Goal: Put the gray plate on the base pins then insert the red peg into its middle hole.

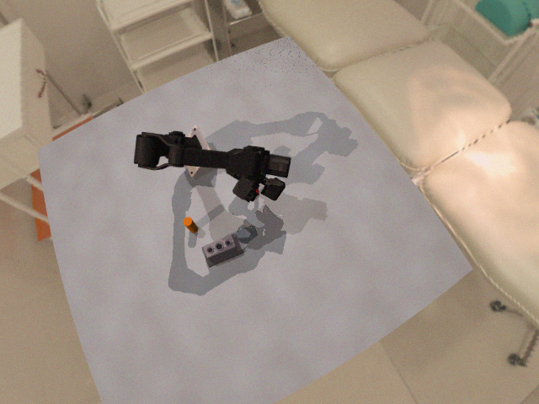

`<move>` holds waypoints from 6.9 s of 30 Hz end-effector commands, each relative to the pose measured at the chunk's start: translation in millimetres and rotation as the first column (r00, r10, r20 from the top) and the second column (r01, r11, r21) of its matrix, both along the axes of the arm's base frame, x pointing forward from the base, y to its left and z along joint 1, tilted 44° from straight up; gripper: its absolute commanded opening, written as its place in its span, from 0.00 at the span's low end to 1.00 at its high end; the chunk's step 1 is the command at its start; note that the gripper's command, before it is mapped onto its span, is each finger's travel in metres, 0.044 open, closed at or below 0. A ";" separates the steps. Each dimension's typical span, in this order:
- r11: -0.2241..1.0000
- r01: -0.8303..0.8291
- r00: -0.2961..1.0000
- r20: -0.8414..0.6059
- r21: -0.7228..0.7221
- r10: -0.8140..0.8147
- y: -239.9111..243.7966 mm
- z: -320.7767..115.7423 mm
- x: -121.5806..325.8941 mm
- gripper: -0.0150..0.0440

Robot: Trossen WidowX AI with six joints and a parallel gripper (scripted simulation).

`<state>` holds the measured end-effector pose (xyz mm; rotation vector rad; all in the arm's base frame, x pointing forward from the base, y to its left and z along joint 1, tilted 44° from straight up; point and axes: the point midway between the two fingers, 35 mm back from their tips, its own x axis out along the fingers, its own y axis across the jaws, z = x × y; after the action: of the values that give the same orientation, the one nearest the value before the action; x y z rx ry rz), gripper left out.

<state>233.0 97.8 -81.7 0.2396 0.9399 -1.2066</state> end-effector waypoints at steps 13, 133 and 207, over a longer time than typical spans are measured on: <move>1.000 -0.005 1.000 0.001 -0.002 0.005 -0.3 -0.1 0.6 0.25; 1.000 -0.005 1.000 0.004 -0.009 0.005 -83.3 189.2 120.7 0.25; 1.000 0.005 1.000 0.003 -0.004 -0.005 -96.5 178.1 122.5 0.51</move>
<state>355.6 1.2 96.3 0.2409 0.9342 -1.2122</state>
